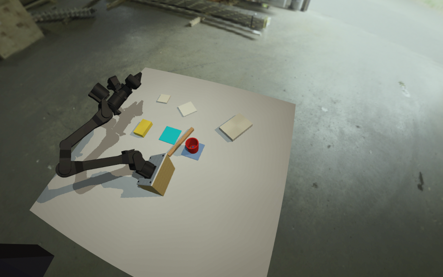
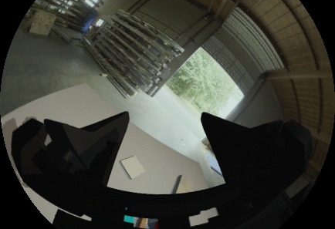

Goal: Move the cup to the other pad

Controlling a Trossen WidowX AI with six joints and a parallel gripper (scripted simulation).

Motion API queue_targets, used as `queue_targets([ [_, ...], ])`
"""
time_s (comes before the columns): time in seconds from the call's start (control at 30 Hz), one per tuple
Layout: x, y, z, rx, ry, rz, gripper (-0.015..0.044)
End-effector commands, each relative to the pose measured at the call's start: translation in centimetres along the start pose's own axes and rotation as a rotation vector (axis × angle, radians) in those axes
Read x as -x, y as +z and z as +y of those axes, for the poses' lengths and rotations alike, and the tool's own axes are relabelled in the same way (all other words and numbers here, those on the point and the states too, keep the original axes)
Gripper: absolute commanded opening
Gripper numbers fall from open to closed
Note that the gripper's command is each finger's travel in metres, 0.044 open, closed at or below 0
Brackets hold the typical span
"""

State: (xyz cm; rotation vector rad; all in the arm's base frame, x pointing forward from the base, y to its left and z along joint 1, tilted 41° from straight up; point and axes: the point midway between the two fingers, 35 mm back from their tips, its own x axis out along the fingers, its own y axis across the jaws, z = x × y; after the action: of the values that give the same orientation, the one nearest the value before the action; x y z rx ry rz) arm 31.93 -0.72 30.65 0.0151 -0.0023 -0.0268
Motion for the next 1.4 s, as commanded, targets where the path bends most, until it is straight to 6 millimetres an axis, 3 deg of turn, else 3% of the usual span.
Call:
queue_targets([
  [0.0,-0.2,-0.3,-0.1,0.011,0.0,0.012,0.0374],
  [0.07,-1.3,-2.7,-0.7,0.094,0.002,0.11,0.0321],
  [0.17,-3.0,-8.3,-2.2,0.263,0.039,0.334,0.0242],
  [0.27,-3.4,-13.5,-3.6,0.388,0.113,0.534,0.0164],
  [0.33,-3.2,-17.2,-4.6,0.456,0.188,0.666,0.0148],
  [0.5,-1.0,-24.9,-6.4,0.542,0.429,0.926,0.0148],
  [0.73,4.4,-32.8,-7.0,0.487,0.836,1.104,0.0148],
  [0.87,8.0,-35.8,-6.4,0.37,1.081,1.091,0.0148],
  [0.97,10.0,-36.9,-5.8,0.283,1.203,1.041,0.0148],
  [1.37,9.9,-37.1,-5.8,0.274,1.213,1.035,0.0148],
])
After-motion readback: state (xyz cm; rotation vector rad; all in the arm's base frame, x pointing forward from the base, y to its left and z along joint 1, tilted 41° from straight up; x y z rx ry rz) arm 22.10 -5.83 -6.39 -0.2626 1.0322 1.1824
